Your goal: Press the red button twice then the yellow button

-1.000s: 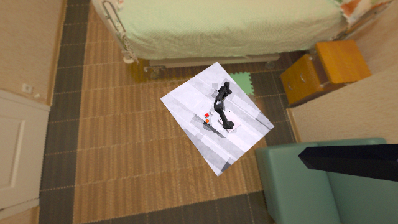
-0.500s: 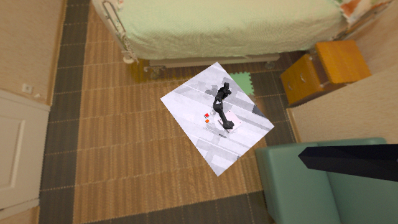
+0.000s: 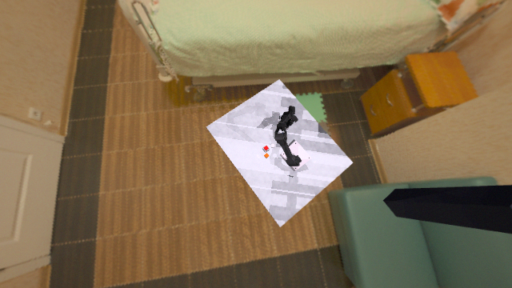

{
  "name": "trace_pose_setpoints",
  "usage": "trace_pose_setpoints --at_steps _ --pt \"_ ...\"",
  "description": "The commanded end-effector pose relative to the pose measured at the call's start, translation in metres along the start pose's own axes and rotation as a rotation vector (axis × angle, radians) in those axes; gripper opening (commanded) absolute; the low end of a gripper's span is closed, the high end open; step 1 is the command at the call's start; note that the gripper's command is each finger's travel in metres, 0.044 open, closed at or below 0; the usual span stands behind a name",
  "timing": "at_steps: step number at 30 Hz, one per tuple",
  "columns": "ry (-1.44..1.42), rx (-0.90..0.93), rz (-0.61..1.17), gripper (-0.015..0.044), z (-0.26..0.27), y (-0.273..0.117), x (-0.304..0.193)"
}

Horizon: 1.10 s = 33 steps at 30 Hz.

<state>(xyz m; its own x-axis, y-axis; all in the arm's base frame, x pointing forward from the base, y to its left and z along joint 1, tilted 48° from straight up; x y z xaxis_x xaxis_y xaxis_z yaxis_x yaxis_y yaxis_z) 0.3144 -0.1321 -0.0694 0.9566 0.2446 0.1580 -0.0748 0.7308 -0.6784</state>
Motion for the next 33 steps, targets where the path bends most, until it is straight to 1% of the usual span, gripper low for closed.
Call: trace_pose_setpoints --at_steps 1,4,7,13,18,19,23,28,33 --pt "-0.004 -0.015 -0.011 0.0020 -0.001 -0.026 0.000" --pt "-0.004 -0.015 -0.011 0.0020 -0.001 -0.026 0.000" --pt "-0.001 -0.022 -0.009 0.0099 0.020 -0.035 0.014" --pt "0.004 -0.040 -0.006 0.0256 0.114 -0.061 0.055" --pt "0.004 -0.041 -0.008 0.0387 0.197 -0.073 0.067" --pt "0.004 -0.039 -0.009 0.0400 0.214 -0.075 0.067" --pt "0.003 -0.027 -0.010 0.0400 0.278 -0.080 0.058" --pt "0.002 -0.002 -0.009 0.0400 0.348 -0.084 0.031" --pt "0.002 0.003 -0.009 0.0400 0.356 -0.085 0.026"
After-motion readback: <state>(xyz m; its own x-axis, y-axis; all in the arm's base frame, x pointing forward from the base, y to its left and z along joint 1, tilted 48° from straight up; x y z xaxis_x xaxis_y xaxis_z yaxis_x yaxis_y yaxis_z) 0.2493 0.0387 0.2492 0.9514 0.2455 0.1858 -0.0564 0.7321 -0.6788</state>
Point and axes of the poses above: the point midway between the two fingers, 35 mm back from their tips, its own y axis out along the fingers, its own z axis across the jaws, x = y × z, the point moved 10 cm from there along -y, back along the fingers, and after that the axes turned 14 degrees about -y, right-handed, at the moved point
